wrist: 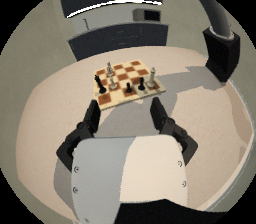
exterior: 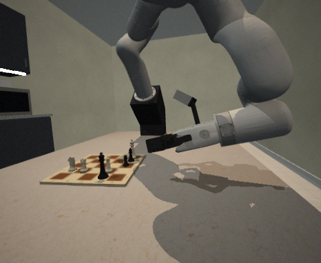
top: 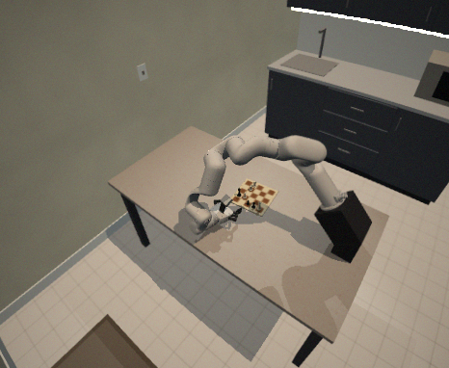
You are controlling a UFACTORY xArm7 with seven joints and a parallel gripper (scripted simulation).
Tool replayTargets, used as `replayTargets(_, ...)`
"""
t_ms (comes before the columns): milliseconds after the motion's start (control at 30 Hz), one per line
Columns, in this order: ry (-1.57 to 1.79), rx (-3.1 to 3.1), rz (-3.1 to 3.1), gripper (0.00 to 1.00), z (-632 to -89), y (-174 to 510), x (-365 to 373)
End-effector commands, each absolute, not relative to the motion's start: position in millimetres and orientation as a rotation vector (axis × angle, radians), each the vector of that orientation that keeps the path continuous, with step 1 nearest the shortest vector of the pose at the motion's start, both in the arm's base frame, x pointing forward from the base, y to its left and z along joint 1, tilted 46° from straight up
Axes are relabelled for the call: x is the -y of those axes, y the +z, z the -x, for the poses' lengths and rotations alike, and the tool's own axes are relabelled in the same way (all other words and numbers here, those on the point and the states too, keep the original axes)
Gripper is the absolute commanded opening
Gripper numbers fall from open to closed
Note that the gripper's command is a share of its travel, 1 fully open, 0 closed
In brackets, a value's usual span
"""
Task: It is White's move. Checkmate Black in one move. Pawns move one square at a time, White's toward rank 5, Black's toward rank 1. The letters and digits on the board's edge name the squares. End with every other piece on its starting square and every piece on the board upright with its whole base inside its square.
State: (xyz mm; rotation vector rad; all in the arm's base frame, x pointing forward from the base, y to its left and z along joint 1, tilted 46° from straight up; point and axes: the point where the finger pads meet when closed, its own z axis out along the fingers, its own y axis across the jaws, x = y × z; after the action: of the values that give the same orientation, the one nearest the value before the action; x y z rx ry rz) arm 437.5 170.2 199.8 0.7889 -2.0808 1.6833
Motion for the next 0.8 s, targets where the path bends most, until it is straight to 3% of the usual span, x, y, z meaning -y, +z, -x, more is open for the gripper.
replayTargets(0,1.735,2.009,-0.820,1.00,-439.7,200.9,-173.4)
replayTargets(767,1.865,1.809,-0.883,1.00,-446.0,202.5,-182.3)
